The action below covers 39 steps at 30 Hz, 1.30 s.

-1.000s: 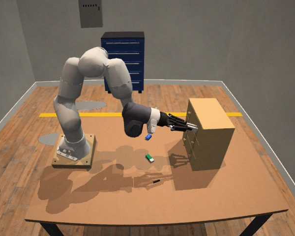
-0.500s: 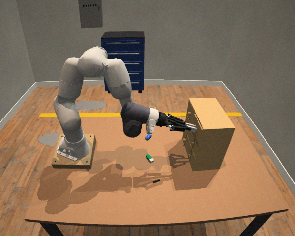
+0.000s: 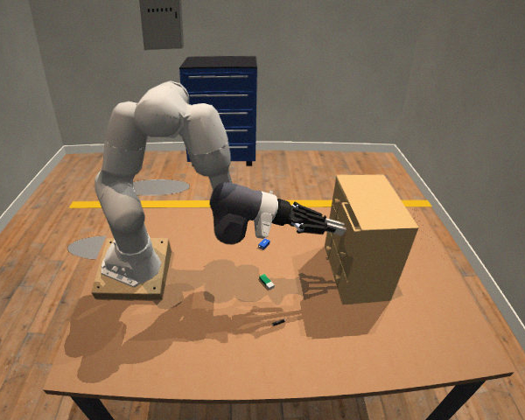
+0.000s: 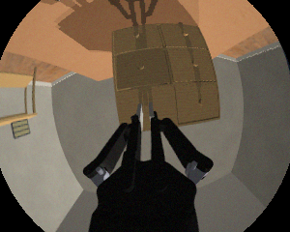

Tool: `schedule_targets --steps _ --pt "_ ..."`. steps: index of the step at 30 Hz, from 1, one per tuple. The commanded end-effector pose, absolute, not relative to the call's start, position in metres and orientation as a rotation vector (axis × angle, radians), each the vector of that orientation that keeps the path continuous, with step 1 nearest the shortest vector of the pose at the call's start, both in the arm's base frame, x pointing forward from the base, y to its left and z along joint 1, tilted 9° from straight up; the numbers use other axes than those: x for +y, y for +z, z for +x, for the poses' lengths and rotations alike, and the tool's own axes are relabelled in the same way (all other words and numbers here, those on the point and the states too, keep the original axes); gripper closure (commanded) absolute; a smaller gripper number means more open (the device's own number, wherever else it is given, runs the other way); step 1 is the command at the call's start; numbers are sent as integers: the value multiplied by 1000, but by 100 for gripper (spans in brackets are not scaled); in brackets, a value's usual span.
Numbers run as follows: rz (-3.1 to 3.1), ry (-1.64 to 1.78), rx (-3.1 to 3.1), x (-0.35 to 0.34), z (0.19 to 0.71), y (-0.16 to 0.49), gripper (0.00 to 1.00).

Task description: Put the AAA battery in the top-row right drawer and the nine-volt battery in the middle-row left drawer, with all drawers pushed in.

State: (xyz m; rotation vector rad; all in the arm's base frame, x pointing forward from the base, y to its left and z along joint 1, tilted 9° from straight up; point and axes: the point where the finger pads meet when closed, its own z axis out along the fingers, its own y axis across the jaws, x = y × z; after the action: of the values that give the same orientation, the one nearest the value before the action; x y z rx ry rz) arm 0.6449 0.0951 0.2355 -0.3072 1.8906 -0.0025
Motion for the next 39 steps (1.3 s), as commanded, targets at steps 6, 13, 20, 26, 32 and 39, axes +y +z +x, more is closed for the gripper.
schedule_targets --steps 6,13,20,26,32,39 --pt "-314 -10 1892 92 635 234 92" --pt "-314 -10 1892 90 625 234 92" --pt "-314 -10 1892 88 615 234 92" --pt "-314 -10 1892 87 610 234 92" --pt "-314 -10 1892 86 604 234 92" --pt "-314 -10 1892 85 601 234 92"
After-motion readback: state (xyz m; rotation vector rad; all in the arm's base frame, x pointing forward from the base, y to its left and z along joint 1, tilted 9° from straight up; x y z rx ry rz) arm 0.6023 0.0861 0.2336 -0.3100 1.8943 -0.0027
